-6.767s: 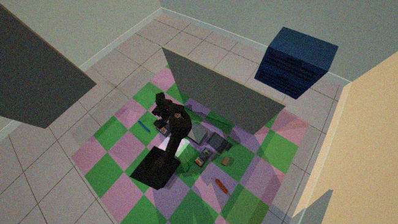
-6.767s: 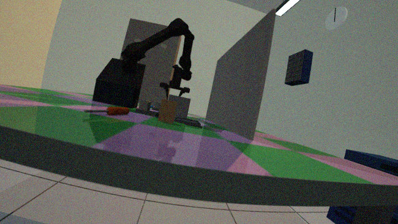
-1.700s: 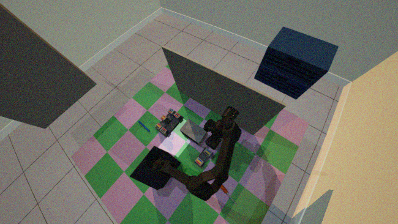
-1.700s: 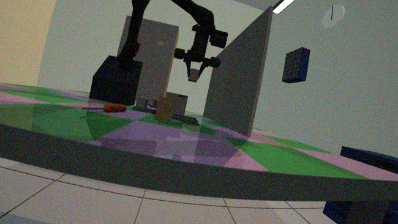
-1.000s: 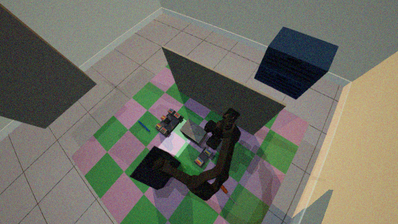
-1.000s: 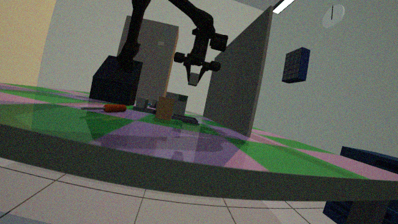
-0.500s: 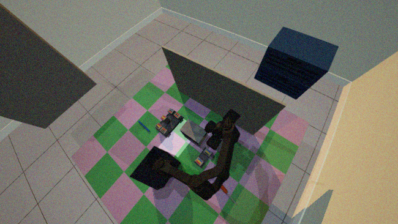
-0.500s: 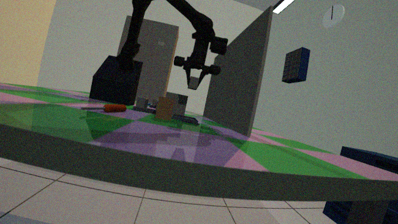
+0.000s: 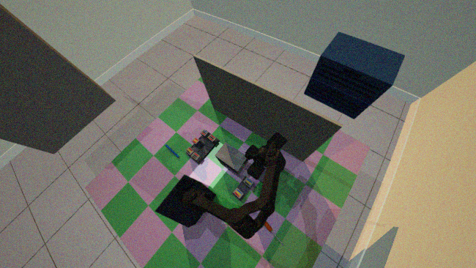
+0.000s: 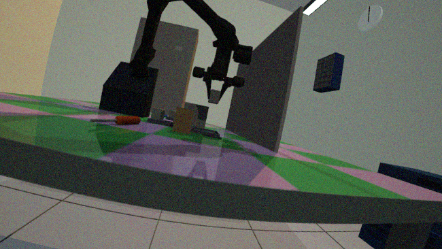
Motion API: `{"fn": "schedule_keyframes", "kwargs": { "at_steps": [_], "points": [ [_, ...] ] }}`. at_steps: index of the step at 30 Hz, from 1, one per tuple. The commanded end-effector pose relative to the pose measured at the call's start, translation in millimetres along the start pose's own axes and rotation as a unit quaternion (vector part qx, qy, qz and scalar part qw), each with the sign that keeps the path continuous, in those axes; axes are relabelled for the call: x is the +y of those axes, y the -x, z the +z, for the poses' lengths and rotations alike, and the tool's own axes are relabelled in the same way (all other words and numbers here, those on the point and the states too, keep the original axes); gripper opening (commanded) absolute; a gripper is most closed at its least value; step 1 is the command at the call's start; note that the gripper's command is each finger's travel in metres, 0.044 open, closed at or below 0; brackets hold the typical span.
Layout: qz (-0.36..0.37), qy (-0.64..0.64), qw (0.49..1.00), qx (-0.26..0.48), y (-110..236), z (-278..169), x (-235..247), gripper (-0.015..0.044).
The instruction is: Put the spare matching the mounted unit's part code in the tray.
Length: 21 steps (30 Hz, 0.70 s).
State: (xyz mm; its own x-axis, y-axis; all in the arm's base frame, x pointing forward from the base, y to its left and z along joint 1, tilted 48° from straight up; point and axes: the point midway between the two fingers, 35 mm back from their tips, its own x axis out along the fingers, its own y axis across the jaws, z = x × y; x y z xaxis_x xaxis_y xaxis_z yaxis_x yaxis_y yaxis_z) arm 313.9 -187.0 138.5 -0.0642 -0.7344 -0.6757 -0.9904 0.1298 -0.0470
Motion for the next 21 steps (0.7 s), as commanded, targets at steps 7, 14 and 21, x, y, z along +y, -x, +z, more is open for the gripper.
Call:
{"fn": "schedule_keyframes", "kwargs": {
  "at_steps": [7,14,21],
  "points": [
    [-0.001,0.002,1.000,-0.003,-10.9,1.5,-1.0,0.0000],
    [-0.001,0.002,1.000,-0.003,-18.0,1.5,-1.3,0.0000],
    [-0.001,0.002,1.000,-0.003,-25.1,1.4,-1.5,0.0000]
  ]
}}
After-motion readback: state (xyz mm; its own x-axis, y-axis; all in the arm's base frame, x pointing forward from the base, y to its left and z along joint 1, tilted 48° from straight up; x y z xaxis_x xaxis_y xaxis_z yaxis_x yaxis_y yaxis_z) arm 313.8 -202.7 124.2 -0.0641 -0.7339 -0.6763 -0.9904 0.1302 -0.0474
